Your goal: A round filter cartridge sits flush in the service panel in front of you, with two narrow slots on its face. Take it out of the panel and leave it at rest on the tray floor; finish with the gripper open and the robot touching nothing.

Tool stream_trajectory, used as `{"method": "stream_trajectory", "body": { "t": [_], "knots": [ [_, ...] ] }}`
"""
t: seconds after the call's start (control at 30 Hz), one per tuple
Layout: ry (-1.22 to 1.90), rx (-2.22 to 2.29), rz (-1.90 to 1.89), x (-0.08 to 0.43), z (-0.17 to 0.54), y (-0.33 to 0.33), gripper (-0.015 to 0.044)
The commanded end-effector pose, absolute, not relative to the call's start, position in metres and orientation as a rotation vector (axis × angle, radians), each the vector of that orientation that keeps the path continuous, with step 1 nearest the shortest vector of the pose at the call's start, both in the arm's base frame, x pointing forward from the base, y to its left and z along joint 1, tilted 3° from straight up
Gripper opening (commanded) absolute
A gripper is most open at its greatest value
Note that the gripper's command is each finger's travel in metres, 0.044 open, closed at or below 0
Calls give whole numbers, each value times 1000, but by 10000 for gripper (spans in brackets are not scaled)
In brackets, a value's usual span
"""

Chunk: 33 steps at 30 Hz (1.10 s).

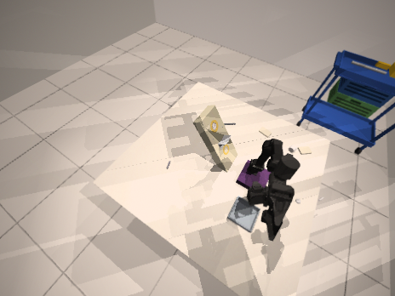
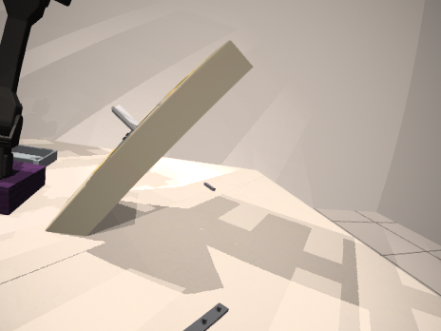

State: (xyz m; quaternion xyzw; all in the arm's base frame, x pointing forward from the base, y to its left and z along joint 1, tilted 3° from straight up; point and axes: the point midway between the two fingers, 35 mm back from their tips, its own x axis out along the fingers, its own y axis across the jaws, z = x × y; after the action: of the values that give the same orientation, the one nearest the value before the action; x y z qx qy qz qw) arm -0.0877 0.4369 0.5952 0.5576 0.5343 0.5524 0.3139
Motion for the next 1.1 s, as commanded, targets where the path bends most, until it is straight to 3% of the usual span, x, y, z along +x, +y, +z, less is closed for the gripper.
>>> {"method": "stream_trajectory", "body": {
  "t": [0.0,0.37,0.73,1.07],
  "knots": [
    [1399,1467,1453,-85,595,437,374],
    [910,1249,1189,85,544,405,99],
    [596,935,799,224,476,297,99],
    [487,632,409,284,402,158,99]
  ]
}}
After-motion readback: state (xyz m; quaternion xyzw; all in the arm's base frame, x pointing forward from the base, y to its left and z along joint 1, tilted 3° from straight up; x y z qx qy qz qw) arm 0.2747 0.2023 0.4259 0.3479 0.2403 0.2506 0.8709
